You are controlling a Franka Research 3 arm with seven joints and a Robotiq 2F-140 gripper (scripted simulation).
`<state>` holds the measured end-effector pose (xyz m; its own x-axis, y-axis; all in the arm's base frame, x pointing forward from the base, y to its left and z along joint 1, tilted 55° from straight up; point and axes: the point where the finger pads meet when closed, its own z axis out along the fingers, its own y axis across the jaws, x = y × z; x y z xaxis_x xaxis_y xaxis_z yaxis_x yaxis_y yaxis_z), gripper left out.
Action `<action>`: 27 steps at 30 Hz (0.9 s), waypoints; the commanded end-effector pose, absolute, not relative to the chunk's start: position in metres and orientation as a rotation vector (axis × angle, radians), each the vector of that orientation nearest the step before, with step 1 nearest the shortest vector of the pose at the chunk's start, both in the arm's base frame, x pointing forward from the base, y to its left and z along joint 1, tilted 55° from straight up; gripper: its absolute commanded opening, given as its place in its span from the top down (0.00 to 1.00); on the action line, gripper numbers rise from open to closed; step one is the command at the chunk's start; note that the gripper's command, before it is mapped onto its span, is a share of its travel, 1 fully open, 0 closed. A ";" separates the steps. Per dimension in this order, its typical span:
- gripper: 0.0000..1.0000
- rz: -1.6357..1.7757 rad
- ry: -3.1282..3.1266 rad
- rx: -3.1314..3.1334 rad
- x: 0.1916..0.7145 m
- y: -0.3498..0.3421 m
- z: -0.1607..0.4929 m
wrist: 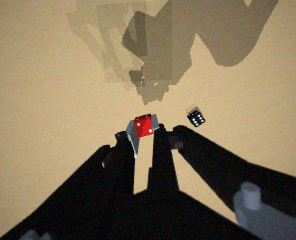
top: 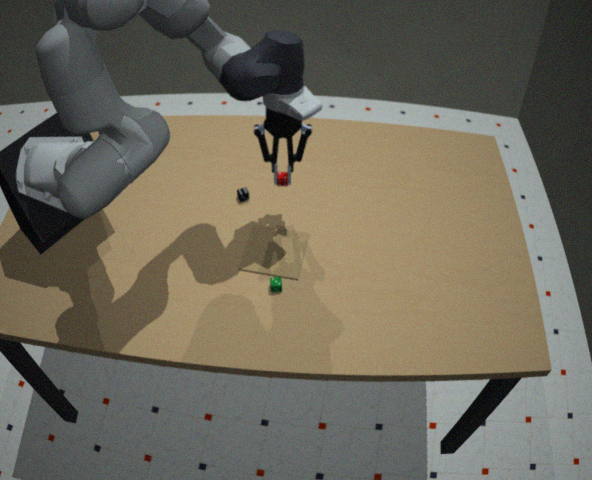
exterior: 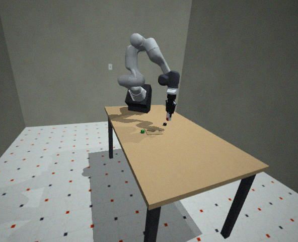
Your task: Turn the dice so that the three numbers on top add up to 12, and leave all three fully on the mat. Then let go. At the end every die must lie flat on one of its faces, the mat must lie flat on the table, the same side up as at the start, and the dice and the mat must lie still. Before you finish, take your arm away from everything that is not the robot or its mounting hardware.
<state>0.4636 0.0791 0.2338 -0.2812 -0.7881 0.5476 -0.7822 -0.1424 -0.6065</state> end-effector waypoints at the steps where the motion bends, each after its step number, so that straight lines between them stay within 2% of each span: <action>1: 0.87 -1.415 2.122 -1.724 0.465 0.081 0.233; 13: 0.87 -1.338 2.250 -1.355 0.472 0.080 0.230; 21: 0.87 -1.315 2.244 -1.364 0.473 0.084 0.233; 27: 0.87 -1.148 2.177 -1.446 0.476 0.109 0.260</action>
<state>0.4736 0.0954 0.2459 -0.5183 -0.8284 0.2124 -0.6221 0.1948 -0.7583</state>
